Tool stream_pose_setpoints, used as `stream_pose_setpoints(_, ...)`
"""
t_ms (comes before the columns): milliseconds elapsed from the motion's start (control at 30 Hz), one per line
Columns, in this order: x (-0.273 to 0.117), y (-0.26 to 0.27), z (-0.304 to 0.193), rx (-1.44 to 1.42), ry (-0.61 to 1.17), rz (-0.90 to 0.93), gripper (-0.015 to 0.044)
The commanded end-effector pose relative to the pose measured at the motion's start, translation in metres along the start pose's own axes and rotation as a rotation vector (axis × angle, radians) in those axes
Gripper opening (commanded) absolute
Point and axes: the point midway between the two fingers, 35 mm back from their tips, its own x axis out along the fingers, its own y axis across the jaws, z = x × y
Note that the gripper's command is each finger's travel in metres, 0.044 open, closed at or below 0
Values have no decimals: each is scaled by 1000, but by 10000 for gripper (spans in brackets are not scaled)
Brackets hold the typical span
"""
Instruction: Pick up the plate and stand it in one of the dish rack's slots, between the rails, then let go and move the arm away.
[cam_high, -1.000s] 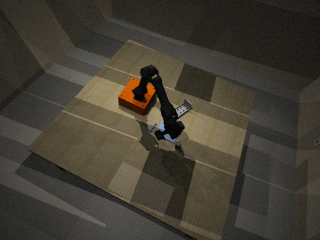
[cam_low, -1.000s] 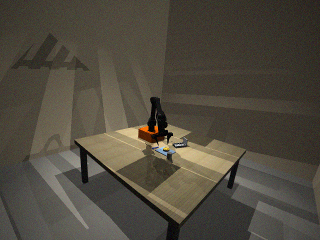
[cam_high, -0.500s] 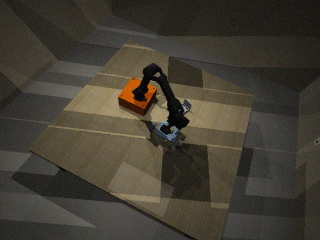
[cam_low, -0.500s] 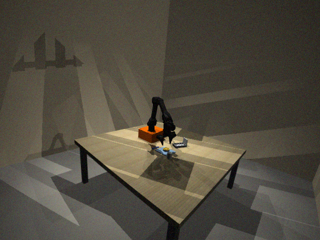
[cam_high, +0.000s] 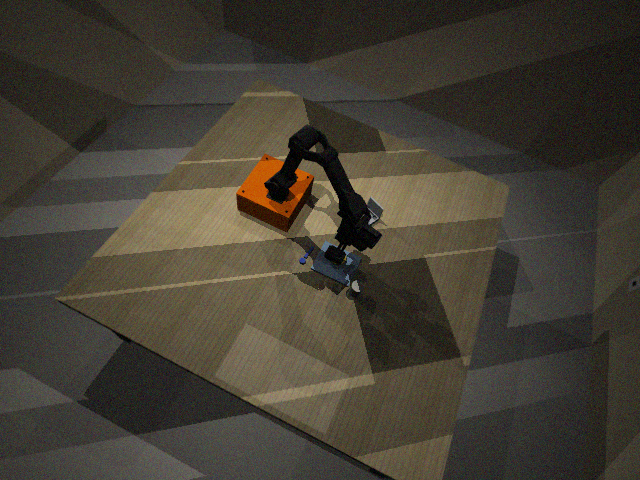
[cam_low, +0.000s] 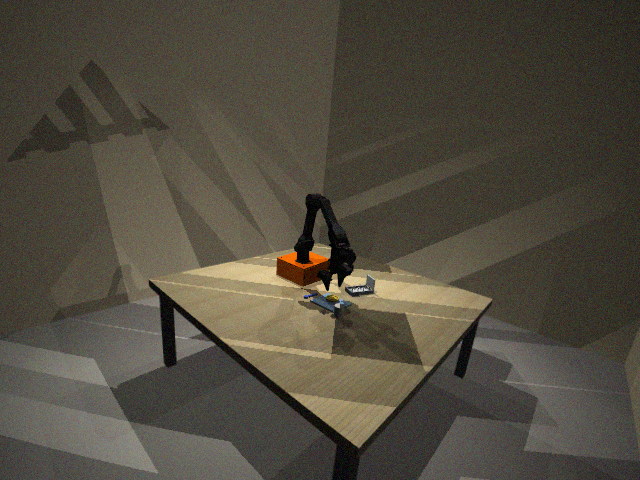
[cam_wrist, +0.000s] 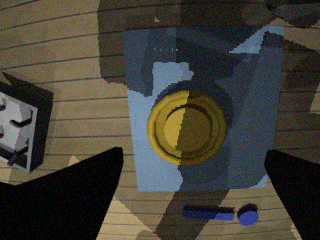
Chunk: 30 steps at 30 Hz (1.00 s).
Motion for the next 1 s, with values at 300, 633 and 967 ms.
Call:
stream_pose_setpoints(300,21,0,-1,-11,9,-3,400)
stream_pose_setpoints(633,37,0,0,-11,9,-4,400)
stream_pose_setpoints(967,53,0,-1,-11,9,-4,400)
